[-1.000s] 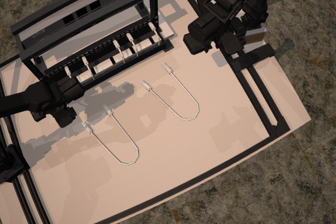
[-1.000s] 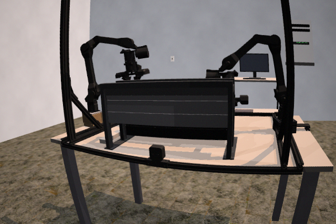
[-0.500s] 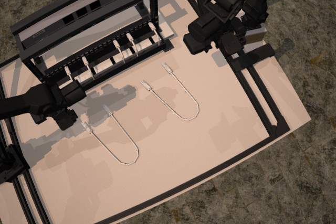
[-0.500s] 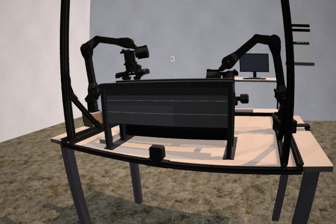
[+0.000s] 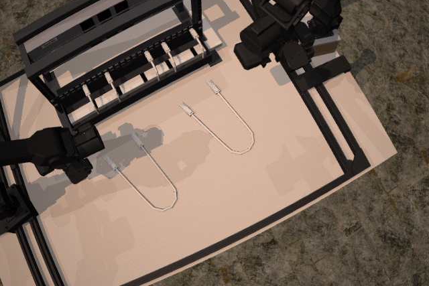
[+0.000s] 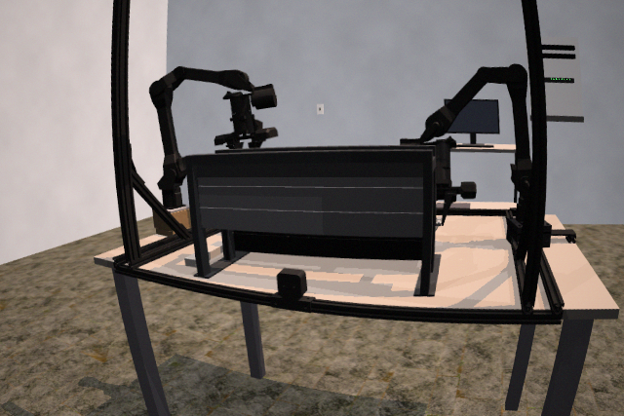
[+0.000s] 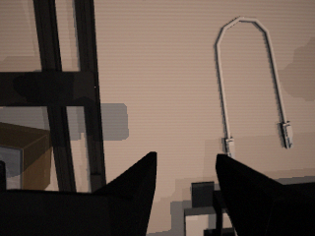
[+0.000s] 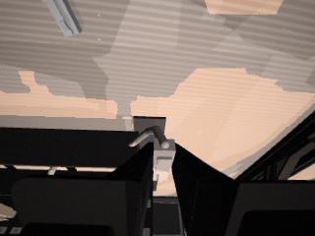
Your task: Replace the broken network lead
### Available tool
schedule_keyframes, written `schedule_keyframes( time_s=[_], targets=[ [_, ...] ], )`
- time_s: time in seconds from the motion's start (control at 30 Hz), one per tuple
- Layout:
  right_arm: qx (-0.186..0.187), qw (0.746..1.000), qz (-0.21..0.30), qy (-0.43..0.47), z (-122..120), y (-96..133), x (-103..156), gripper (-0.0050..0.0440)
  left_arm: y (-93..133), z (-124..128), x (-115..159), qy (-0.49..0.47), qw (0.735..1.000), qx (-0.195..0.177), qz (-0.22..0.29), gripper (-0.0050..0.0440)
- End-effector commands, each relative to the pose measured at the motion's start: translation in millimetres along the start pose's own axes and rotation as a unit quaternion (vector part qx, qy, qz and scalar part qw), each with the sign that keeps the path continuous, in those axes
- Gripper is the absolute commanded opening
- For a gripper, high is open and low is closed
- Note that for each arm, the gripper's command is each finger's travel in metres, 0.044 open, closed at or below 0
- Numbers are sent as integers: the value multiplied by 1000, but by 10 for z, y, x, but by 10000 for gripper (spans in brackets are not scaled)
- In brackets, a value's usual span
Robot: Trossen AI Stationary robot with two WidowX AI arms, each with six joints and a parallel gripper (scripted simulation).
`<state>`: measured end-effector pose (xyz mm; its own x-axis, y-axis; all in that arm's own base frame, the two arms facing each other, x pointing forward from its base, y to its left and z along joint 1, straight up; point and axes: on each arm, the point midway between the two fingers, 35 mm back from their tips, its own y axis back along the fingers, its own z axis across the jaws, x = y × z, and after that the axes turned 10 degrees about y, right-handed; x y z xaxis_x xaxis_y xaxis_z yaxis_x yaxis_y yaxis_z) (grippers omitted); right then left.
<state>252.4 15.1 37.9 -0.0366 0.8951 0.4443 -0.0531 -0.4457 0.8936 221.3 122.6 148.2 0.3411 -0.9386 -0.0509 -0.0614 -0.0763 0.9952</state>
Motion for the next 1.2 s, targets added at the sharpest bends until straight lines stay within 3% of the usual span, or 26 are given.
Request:
schedule_keyframes(
  time_s=[0.0,0.93,0.97,1.17],
  targets=[
    [-3,1000,-7,2,-82,0,-57,55,0,0,0,0,1000,0,0,176],
    [-6,1000,-1,8,-144,-12,-91,55,0,0,0,0,1000,0,0,176],
    [-10,1000,5,16,-72,-105,132,55,0,0,0,0,1000,0,0,176],
    [-10,1000,5,16,-72,-105,132,55,0,0,0,0,1000,0,0,176]
  ],
)
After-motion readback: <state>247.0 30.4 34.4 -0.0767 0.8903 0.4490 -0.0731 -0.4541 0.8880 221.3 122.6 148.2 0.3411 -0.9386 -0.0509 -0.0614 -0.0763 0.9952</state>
